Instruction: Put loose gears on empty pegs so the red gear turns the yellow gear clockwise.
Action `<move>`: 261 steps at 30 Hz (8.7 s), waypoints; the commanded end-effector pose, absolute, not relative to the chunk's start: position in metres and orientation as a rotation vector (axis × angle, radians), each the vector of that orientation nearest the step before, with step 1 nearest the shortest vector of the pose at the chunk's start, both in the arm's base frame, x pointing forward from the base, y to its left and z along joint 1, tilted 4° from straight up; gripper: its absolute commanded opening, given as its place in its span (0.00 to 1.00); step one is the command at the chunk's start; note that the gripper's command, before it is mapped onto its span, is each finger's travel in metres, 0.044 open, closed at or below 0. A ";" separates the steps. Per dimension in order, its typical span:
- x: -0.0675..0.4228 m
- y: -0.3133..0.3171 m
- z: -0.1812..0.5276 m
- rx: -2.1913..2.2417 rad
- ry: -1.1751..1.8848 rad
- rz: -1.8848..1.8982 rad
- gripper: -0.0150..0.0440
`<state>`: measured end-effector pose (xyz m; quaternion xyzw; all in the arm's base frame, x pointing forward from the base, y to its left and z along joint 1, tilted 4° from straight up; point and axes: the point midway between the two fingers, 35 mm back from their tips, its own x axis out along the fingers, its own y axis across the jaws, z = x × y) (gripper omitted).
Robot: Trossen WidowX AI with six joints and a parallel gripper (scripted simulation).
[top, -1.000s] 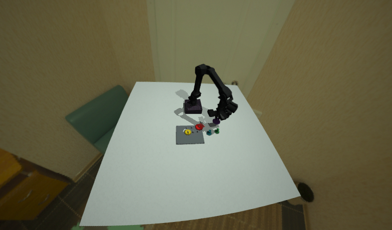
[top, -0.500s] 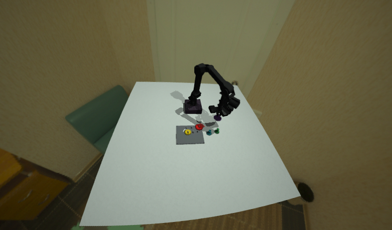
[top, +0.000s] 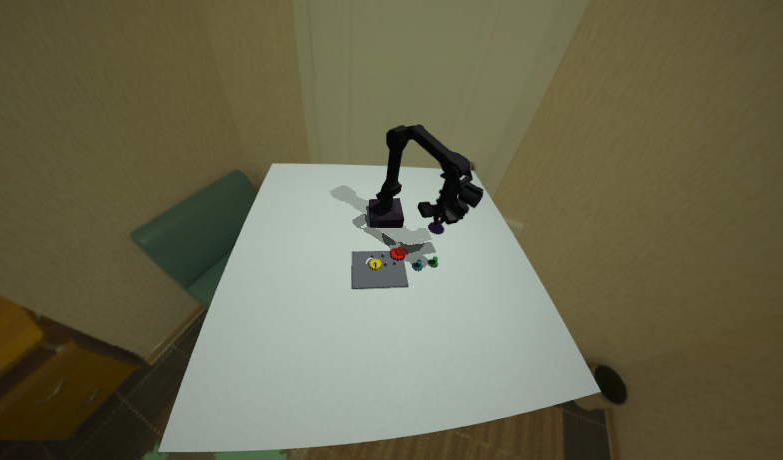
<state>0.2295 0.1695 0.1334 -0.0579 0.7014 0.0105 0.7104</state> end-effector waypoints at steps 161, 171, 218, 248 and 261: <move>0.260 -0.046 0.044 -0.165 1.556 0.043 0.25; 0.259 -0.047 0.034 -0.049 1.553 -0.072 0.25; 0.259 -0.048 0.028 -0.035 1.552 -0.085 0.25; 0.255 -0.040 0.117 -0.128 1.550 0.008 0.85; 0.255 -0.040 0.117 -0.128 1.550 0.008 1.00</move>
